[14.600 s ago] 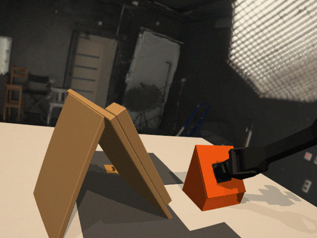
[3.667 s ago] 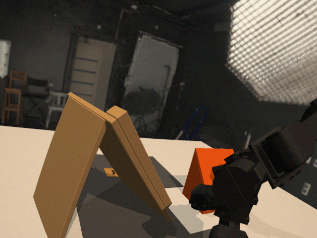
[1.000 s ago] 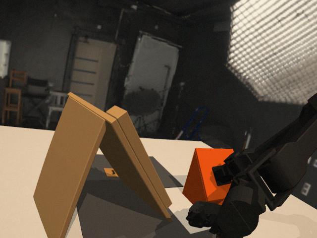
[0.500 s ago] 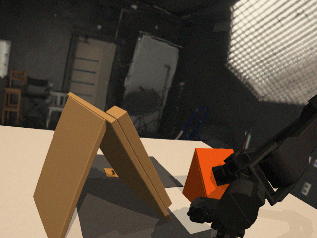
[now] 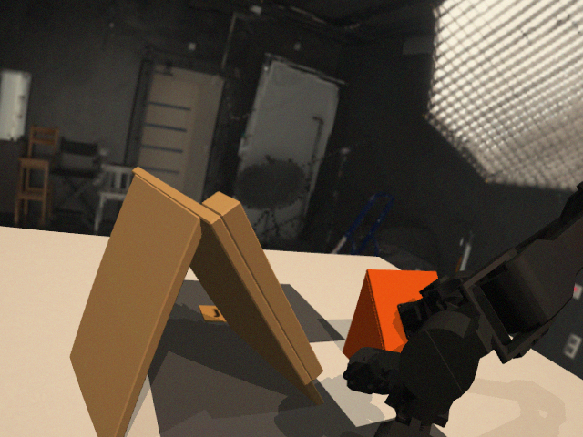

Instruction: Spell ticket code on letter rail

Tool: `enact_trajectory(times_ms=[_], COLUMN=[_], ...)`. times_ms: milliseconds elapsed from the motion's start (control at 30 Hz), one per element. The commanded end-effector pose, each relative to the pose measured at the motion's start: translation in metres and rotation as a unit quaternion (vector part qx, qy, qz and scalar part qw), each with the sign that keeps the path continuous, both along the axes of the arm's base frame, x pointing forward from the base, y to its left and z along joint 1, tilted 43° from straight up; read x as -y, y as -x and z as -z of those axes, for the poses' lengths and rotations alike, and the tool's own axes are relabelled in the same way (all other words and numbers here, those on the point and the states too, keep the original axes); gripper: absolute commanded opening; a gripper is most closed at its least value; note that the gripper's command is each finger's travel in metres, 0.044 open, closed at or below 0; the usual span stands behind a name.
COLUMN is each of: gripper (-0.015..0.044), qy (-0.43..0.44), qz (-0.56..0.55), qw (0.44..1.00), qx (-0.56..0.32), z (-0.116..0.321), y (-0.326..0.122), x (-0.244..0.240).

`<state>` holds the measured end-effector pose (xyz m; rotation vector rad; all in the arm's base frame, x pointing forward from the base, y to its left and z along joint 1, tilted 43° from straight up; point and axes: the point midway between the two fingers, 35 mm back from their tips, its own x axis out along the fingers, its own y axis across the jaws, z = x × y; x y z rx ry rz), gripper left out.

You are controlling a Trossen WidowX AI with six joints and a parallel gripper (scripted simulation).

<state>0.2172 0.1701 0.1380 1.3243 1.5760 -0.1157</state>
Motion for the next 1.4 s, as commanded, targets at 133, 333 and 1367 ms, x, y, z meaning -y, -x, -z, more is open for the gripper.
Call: enact_trajectory(times_ms=[133, 333, 1367], gripper=[0.0000, 0.0000, 0.0000], qy=[-0.002, -0.003, 0.091], qz=[0.085, 0.158, 0.370], qw=[0.993, 0.976, 0.843], qx=[0.085, 0.152, 0.379], z=[-0.025, -0.050, -0.145], y=[-0.051, -0.088, -0.174], x=[0.029, 0.061, 0.240])
